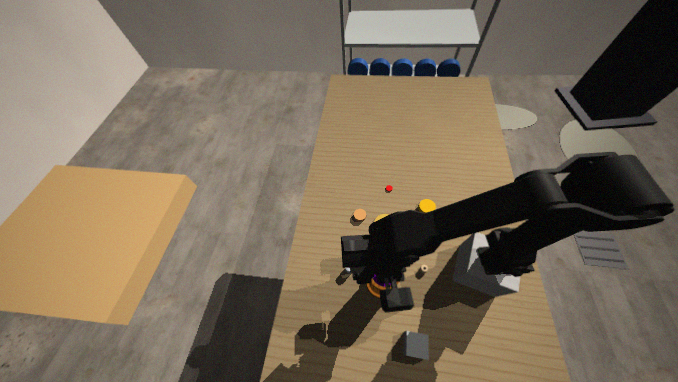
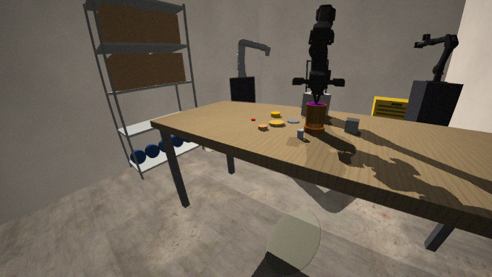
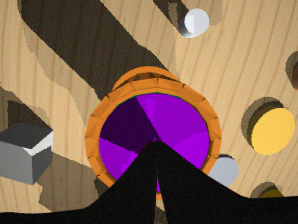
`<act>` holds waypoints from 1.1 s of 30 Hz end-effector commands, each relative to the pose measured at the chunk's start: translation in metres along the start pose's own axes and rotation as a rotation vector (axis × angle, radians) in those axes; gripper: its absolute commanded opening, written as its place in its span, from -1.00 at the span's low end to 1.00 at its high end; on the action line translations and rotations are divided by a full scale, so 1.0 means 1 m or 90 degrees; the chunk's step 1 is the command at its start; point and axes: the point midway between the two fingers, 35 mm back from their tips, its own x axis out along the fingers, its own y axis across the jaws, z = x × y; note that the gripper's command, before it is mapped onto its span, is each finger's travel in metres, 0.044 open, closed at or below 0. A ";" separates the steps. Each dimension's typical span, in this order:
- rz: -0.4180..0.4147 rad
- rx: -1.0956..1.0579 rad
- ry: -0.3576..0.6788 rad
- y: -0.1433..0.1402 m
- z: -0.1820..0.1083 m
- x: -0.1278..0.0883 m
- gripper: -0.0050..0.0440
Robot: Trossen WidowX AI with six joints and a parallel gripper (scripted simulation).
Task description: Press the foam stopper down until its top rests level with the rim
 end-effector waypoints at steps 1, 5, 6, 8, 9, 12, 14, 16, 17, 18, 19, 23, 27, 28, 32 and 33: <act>0.003 0.001 0.005 0.001 -0.003 0.003 -0.80; 0.003 0.001 0.005 0.001 -0.003 0.003 -0.80; 0.003 0.001 0.005 0.001 -0.003 0.003 -0.80; 0.003 0.001 0.005 0.001 -0.003 0.003 -0.80; 0.003 0.001 0.005 0.001 -0.003 0.003 -0.80; 0.003 0.001 0.005 0.001 -0.004 0.004 -0.80; 0.003 0.001 0.005 0.001 -0.004 0.004 -0.80; 0.003 0.001 0.005 0.001 -0.004 0.004 -0.80; 0.003 0.001 0.005 0.001 -0.004 0.005 -0.80; 0.003 0.001 0.005 0.001 -0.004 0.005 -0.80; 0.003 0.001 0.005 0.001 -0.004 0.005 -0.80; 0.003 0.001 0.005 0.001 -0.004 0.005 -0.80; 0.003 0.001 0.005 0.001 -0.004 0.006 -0.80; 0.003 0.001 0.005 0.001 -0.004 0.006 -0.80; 0.003 0.001 0.005 0.001 -0.005 0.007 -0.80; 0.003 0.001 0.005 0.001 -0.005 0.007 -0.80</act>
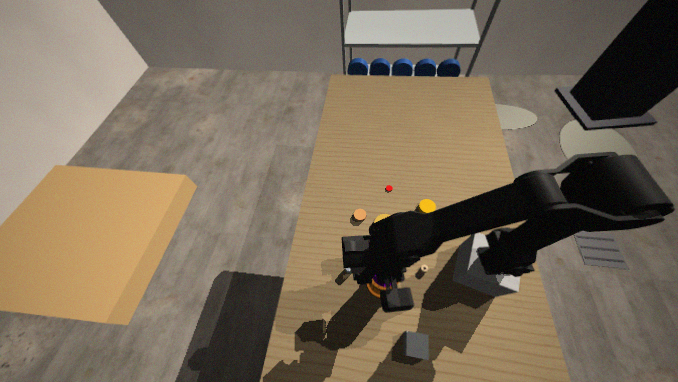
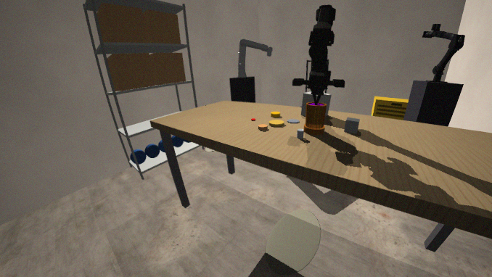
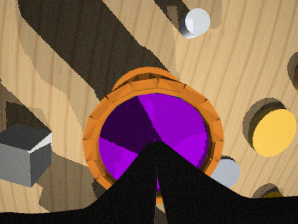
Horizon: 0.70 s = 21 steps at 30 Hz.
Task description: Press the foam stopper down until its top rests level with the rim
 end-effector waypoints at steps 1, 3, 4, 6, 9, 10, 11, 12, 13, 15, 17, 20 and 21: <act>0.003 0.001 0.009 0.001 -0.004 0.004 -0.80; 0.003 0.001 0.010 0.001 -0.004 0.004 -0.80; 0.003 0.001 0.010 0.001 -0.004 0.004 -0.80; 0.003 0.001 0.010 0.001 -0.004 0.004 -0.80; 0.003 0.001 0.010 0.001 -0.005 0.005 -0.80; 0.003 0.001 0.010 0.001 -0.005 0.005 -0.80; 0.003 0.001 0.010 0.001 -0.005 0.005 -0.80; 0.003 0.001 0.010 0.001 -0.005 0.005 -0.80; 0.003 0.001 0.010 0.001 -0.005 0.005 -0.80; 0.003 0.001 0.010 0.001 -0.005 0.006 -0.80; 0.003 0.001 0.010 0.001 -0.005 0.006 -0.80; 0.003 0.001 0.010 0.001 -0.005 0.006 -0.80; 0.003 0.001 0.010 0.001 -0.005 0.007 -0.80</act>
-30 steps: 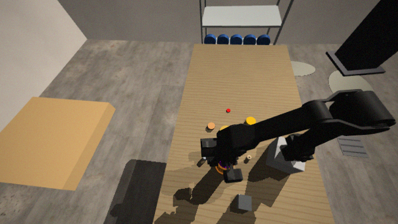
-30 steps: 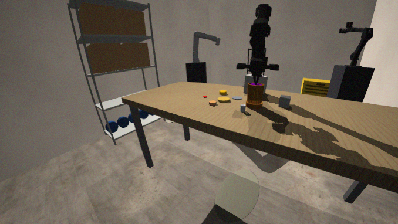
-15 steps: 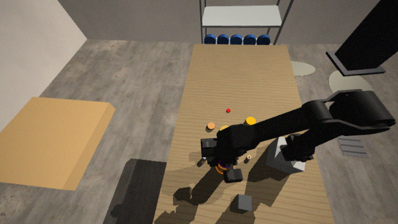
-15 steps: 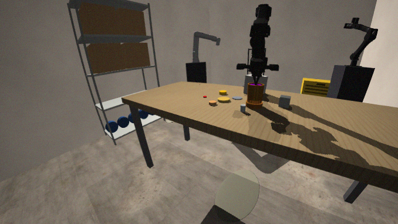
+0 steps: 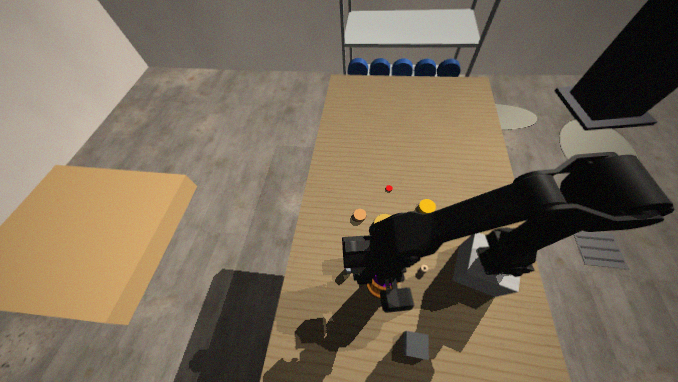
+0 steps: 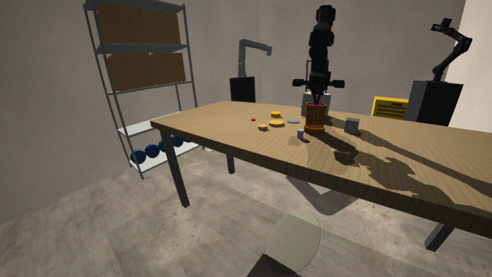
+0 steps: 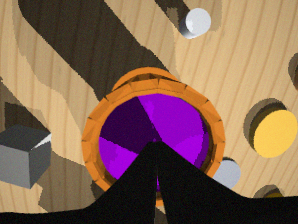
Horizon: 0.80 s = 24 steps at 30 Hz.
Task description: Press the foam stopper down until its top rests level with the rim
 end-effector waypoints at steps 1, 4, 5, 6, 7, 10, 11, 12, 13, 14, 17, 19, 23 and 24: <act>0.003 0.001 0.012 0.001 -0.005 0.005 -0.80; 0.003 0.001 0.012 0.001 -0.005 0.005 -0.80; 0.003 0.001 0.012 0.001 -0.005 0.005 -0.80; 0.003 0.001 0.012 0.001 -0.005 0.005 -0.80; 0.003 0.001 0.012 0.001 -0.005 0.005 -0.80; 0.003 0.001 0.012 0.001 -0.006 0.006 -0.80; 0.003 0.001 0.011 0.001 -0.005 0.005 -0.80; 0.003 0.001 0.009 0.001 -0.005 0.005 -0.80; 0.003 0.001 0.008 0.001 -0.004 0.004 -0.80; 0.003 0.001 0.008 0.001 -0.003 0.004 -0.80; 0.003 0.001 0.006 0.001 -0.001 0.003 -0.80; 0.003 0.001 0.006 0.001 -0.001 0.003 -0.80; 0.003 0.001 0.007 0.001 0.002 -0.007 -0.80; 0.003 0.001 0.007 0.001 0.004 -0.013 -0.80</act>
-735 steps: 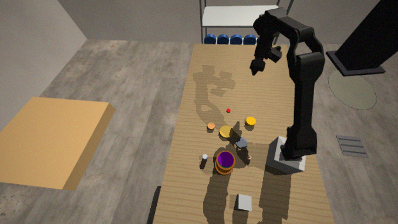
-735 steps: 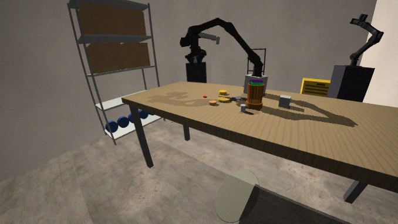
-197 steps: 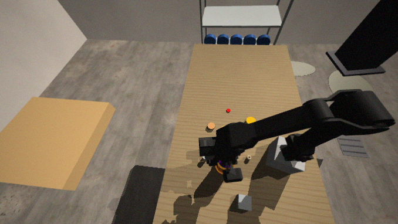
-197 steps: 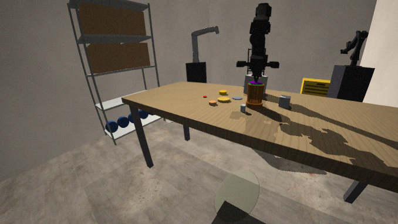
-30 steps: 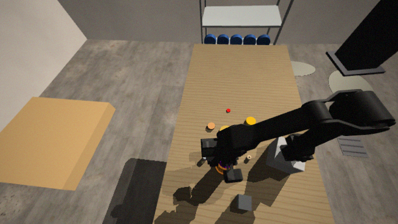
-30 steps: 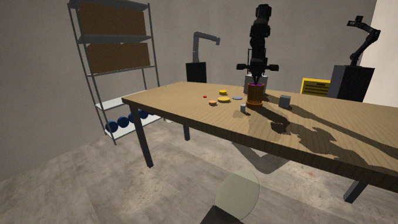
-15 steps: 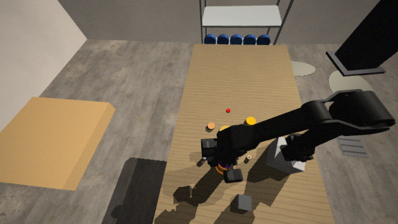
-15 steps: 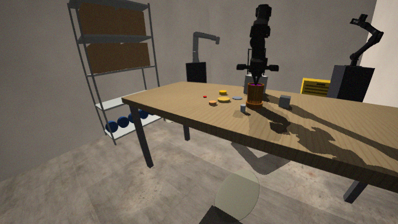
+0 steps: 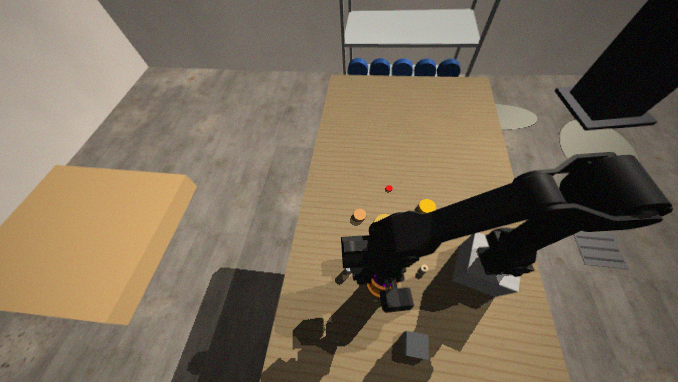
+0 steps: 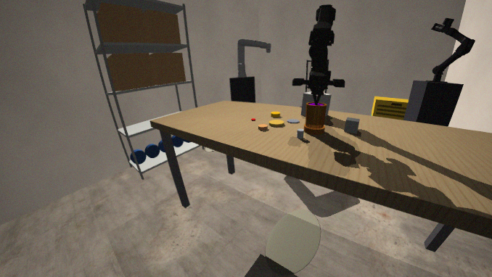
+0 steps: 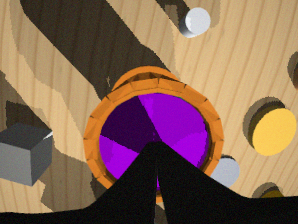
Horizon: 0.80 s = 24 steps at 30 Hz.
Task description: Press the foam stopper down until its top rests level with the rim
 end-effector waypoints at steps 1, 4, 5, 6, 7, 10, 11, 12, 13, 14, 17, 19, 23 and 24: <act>0.002 0.000 0.000 0.000 0.004 -0.017 -0.80; 0.002 0.000 0.002 0.000 0.008 -0.048 -0.80; 0.002 0.000 -0.006 0.000 0.011 -0.063 -0.80; 0.001 0.000 -0.010 0.000 0.013 -0.074 -0.80; 0.002 0.000 -0.002 0.000 0.010 -0.080 -0.80; 0.002 0.001 0.004 0.000 0.008 -0.081 -0.80; 0.002 0.001 0.004 0.000 0.008 -0.081 -0.80; 0.002 0.001 0.004 0.000 0.008 -0.081 -0.80; 0.002 0.001 0.004 0.000 0.008 -0.081 -0.80; 0.002 0.001 0.004 0.000 0.008 -0.081 -0.80; -0.001 0.002 -0.003 0.000 0.009 -0.078 -0.80; -0.001 0.002 -0.003 0.000 0.009 -0.078 -0.80; -0.001 0.002 -0.003 0.000 0.009 -0.078 -0.80; -0.001 0.002 -0.003 0.000 0.009 -0.078 -0.80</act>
